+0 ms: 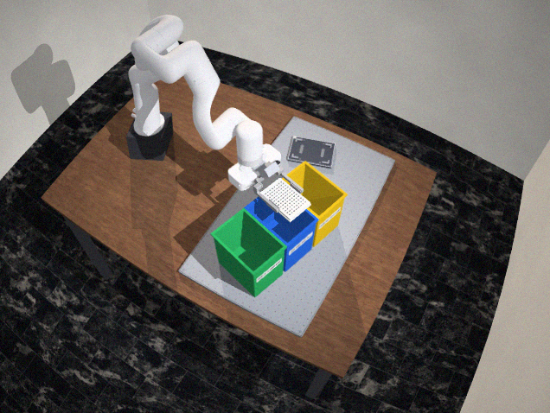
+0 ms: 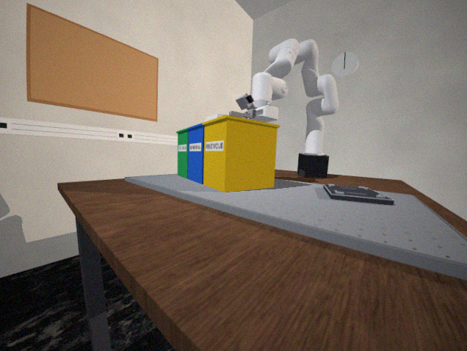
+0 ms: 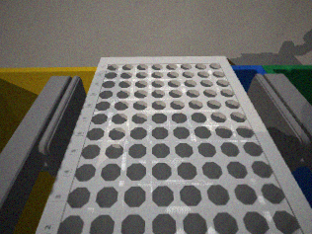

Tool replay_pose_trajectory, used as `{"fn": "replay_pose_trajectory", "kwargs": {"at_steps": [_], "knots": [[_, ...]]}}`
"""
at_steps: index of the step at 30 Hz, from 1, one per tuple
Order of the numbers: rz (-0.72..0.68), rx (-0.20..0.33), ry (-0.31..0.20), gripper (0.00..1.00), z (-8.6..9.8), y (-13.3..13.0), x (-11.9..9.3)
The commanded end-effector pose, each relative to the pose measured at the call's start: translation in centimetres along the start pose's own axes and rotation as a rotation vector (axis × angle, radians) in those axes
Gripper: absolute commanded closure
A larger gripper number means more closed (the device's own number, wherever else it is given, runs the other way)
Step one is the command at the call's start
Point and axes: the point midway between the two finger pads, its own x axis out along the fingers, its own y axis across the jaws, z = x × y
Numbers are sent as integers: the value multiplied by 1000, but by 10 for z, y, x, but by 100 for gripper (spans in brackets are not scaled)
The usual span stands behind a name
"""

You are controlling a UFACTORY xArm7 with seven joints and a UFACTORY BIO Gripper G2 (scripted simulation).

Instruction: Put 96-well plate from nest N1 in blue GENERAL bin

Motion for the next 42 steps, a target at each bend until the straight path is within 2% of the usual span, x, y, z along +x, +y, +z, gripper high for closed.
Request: {"fn": "replay_pose_trajectory", "kwargs": {"at_steps": [1,10,42], "knots": [[1,1,-5,100,2,-11,8],[1,1,-5,100,2,-32,20],[1,1,-5,100,2,-31,19]]}}
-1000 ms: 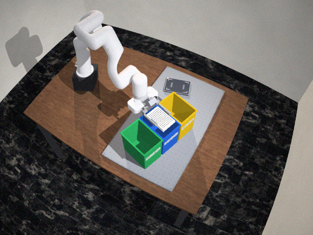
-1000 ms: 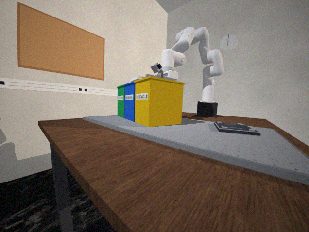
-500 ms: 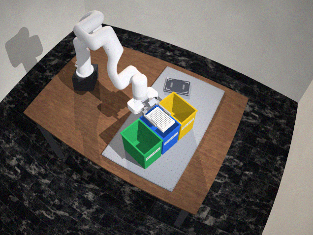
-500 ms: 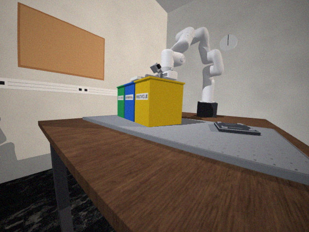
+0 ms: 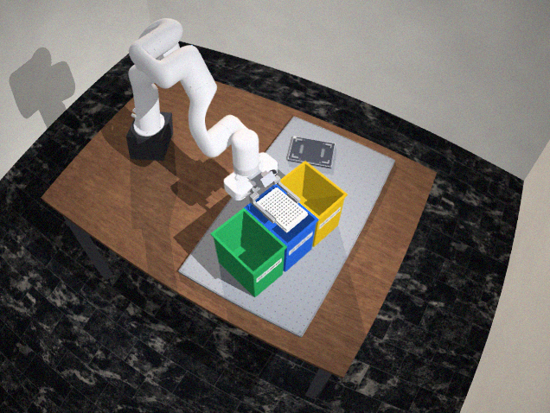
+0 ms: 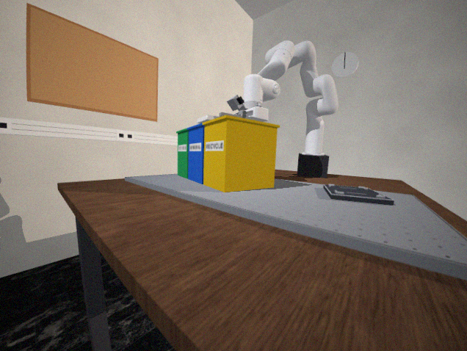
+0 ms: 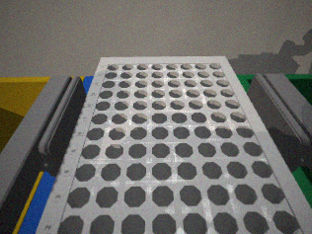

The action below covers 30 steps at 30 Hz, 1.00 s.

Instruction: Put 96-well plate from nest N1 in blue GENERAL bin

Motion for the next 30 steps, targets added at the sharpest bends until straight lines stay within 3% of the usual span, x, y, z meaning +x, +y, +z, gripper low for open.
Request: {"fn": "replay_pose_trajectory", "kwargs": {"at_steps": [1,30], "knots": [[0,0,-6,100,3,0,2],[0,0,-6,100,-30,1,1]]}}
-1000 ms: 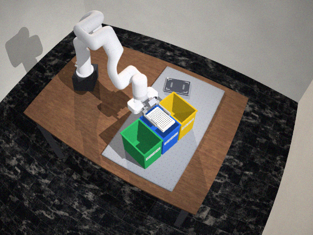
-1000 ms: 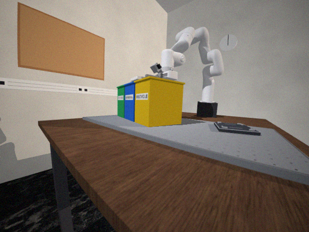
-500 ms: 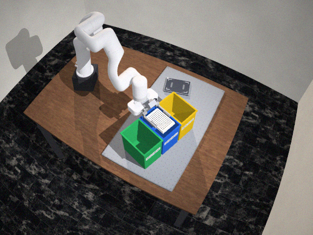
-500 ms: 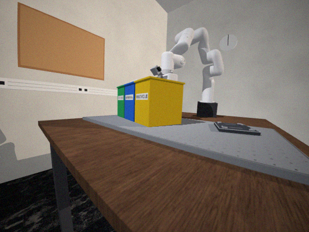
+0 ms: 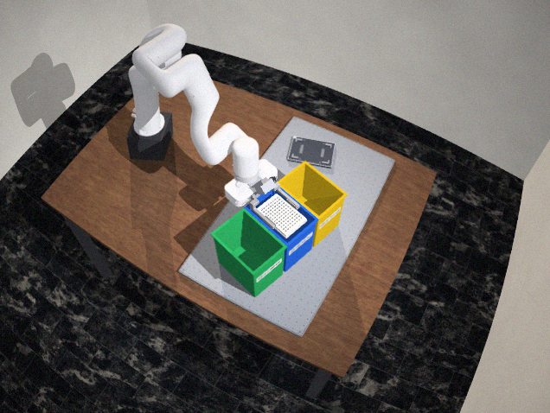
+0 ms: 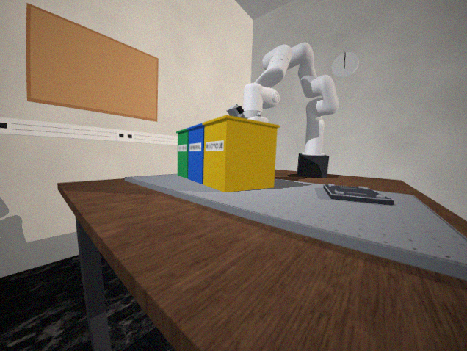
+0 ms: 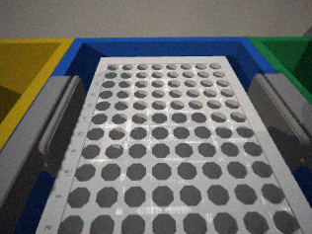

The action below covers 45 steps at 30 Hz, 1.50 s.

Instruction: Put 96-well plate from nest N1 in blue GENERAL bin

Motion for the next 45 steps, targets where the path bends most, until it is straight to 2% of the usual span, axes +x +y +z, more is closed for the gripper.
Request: {"fn": "replay_pose_trajectory", "kwargs": {"at_steps": [1,15,16,45], "knots": [[0,0,-7,100,3,0,2],[0,0,-7,100,3,0,2],[0,0,-7,82,3,0,2],[0,0,-7,82,3,0,2]]}}
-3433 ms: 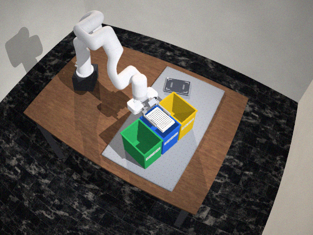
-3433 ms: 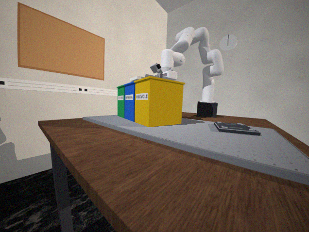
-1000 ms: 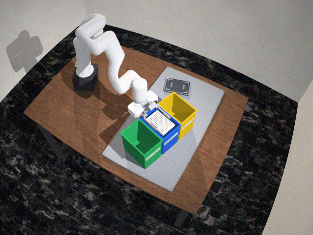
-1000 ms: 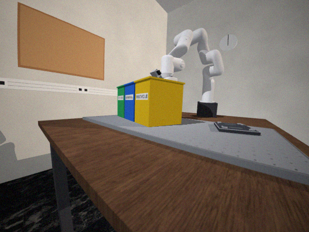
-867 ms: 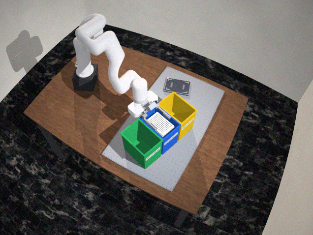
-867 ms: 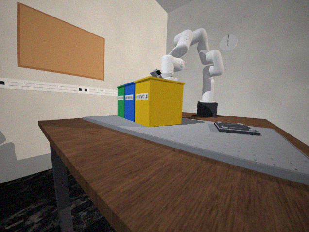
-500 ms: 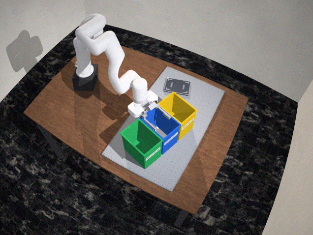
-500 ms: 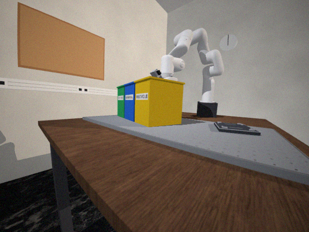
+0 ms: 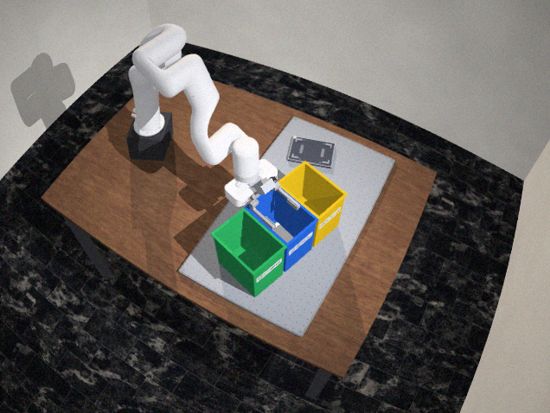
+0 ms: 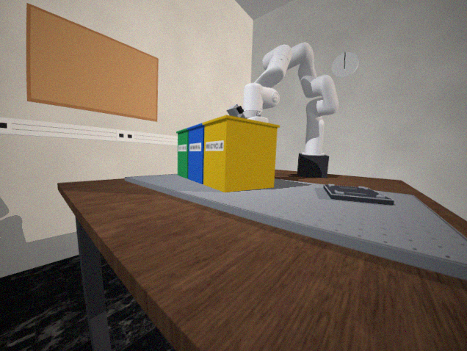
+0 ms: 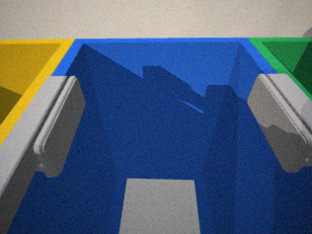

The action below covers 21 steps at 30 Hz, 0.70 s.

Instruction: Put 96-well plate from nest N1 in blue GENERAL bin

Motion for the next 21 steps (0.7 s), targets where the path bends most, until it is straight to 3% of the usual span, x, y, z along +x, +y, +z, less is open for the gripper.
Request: {"fn": "replay_pose_trajectory", "kwargs": {"at_steps": [1,8,21], "knots": [[0,0,-6,82,3,0,2],[0,0,-6,82,4,0,2],[0,0,-6,82,26,0,2]]}}
